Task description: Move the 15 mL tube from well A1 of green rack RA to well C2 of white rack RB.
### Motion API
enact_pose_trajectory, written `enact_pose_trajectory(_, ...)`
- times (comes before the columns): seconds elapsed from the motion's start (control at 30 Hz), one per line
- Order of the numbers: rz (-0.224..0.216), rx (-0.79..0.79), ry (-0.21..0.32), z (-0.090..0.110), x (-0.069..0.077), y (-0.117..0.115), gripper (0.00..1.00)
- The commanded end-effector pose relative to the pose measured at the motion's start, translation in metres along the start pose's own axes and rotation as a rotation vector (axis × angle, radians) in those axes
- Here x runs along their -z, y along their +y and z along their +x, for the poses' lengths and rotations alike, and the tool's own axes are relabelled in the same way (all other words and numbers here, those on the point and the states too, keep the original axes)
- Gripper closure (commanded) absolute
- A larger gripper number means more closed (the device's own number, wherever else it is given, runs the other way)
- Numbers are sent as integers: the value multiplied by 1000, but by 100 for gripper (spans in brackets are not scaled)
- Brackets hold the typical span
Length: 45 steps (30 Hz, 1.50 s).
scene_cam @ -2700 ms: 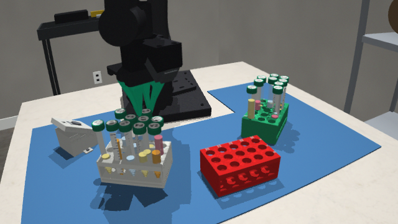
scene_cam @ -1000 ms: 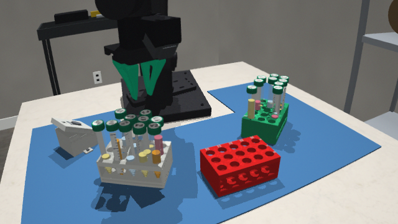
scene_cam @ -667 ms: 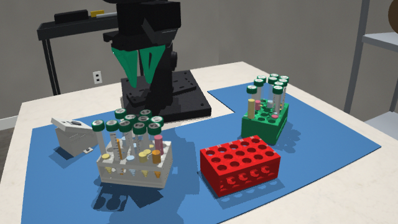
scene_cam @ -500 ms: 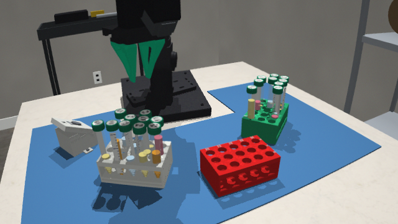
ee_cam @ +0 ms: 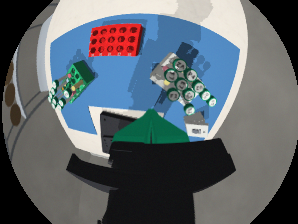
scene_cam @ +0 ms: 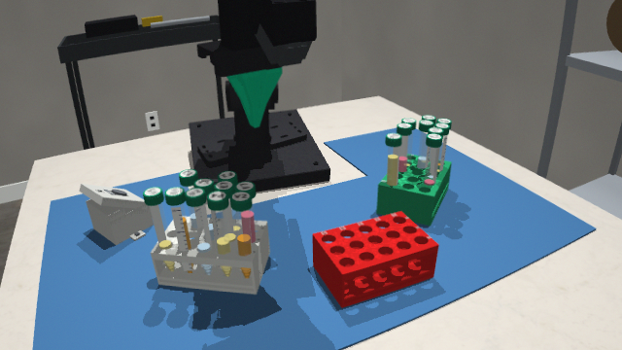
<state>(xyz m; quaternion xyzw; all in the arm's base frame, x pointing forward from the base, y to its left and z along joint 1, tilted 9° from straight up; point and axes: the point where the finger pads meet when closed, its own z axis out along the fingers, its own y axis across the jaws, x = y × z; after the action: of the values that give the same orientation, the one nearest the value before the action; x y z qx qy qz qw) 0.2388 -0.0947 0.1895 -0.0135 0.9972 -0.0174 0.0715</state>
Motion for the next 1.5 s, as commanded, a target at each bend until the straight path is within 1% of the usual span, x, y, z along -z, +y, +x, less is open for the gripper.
enact_pose_trajectory(0.0,9,-39,-24,-6,3,6,100)
enact_pose_trajectory(0.2,9,-39,-24,-13,-1,25,100)
enact_pose_trajectory(0.27,9,-39,-24,-13,-1,25,100)
enact_pose_trajectory(0.77,7,-39,-24,-27,-9,73,100)
enact_pose_trajectory(0.83,7,-39,-24,-27,-9,73,100)
enact_pose_trajectory(1.07,6,-39,-24,-33,-13,95,100)
enact_pose_trajectory(1.47,6,-39,-24,-34,-14,97,100)
